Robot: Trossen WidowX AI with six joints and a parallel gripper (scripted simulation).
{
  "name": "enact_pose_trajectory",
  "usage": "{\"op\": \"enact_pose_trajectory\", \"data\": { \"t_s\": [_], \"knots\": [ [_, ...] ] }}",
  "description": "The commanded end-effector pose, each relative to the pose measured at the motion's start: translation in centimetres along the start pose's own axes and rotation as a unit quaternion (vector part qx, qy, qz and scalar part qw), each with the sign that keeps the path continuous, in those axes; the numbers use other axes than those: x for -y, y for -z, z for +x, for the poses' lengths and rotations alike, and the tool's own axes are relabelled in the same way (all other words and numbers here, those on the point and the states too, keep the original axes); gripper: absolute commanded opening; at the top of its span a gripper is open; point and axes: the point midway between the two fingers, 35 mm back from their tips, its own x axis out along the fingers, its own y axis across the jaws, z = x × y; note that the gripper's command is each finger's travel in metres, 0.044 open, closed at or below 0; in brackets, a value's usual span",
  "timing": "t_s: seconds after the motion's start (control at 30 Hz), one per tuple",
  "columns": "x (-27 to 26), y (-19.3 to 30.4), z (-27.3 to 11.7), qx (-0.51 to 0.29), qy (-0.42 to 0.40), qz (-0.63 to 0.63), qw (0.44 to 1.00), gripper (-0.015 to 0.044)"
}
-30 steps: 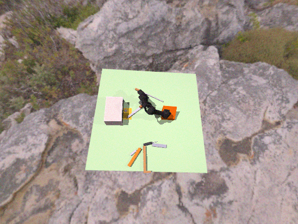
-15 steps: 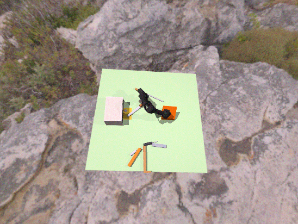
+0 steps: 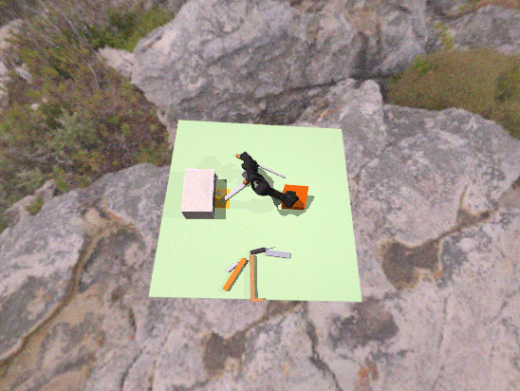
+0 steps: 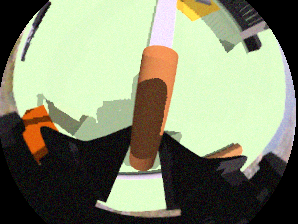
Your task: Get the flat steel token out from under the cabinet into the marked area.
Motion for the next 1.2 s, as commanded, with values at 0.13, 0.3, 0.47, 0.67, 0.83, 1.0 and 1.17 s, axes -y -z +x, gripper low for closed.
{"op": "enact_pose_trajectory", "data": {
  "t_s": [0.13,0.3,0.47,0.67,0.83,1.0,1.17],
  "knots": [
    [1.1,0.4,-0.5,0.005,0.007,-0.003,1.000,0.0000],
    [1.5,0.6,-0.5,0.005,0.008,-0.003,1.000,0.0000],
    [1.9,0.9,-0.5,0.005,0.008,-0.003,1.000,0.0000],
    [2.4,1.2,-0.5,0.005,0.008,-0.003,1.000,0.0000],
    [2.7,1.4,-0.5,0.005,0.008,-0.003,1.000,0.0000],
    [3.1,1.6,-0.5,0.005,0.008,-0.003,1.000,0.0000],
    [3.5,1.9,-0.6,0.005,0.008,-0.003,1.000,0.0000]
  ]
}}
